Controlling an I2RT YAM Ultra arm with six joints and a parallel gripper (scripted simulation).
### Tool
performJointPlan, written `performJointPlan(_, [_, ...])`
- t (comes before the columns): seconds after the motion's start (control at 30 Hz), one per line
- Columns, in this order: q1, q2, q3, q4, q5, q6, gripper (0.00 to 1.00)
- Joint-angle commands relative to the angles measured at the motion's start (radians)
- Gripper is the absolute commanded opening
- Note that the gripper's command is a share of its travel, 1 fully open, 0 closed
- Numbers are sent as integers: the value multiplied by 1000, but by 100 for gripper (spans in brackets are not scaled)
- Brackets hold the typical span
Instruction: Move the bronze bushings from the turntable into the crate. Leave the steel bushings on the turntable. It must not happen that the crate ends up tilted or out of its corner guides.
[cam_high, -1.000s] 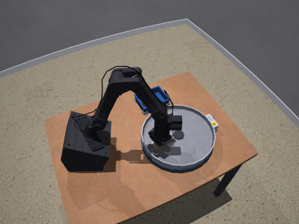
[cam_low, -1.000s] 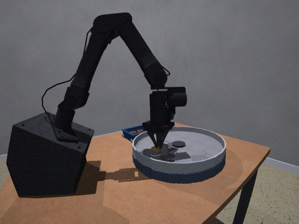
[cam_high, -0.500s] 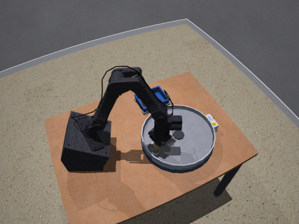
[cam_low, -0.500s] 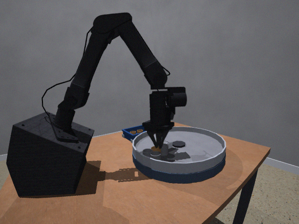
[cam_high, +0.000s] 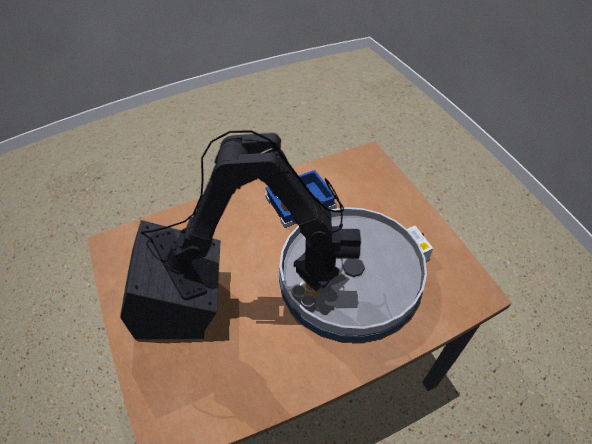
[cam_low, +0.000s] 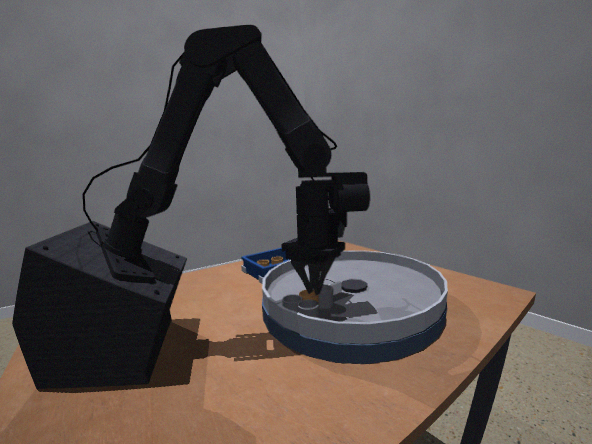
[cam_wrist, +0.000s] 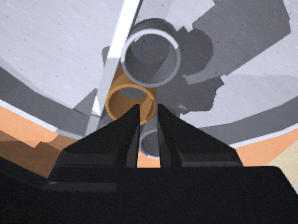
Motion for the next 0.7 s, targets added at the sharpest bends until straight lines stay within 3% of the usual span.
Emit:
performJointPlan(0.0, [1, -27, 28, -7, -10, 8, 15])
performJointPlan(0.67, [1, -21, 37, -15, -10, 8, 15])
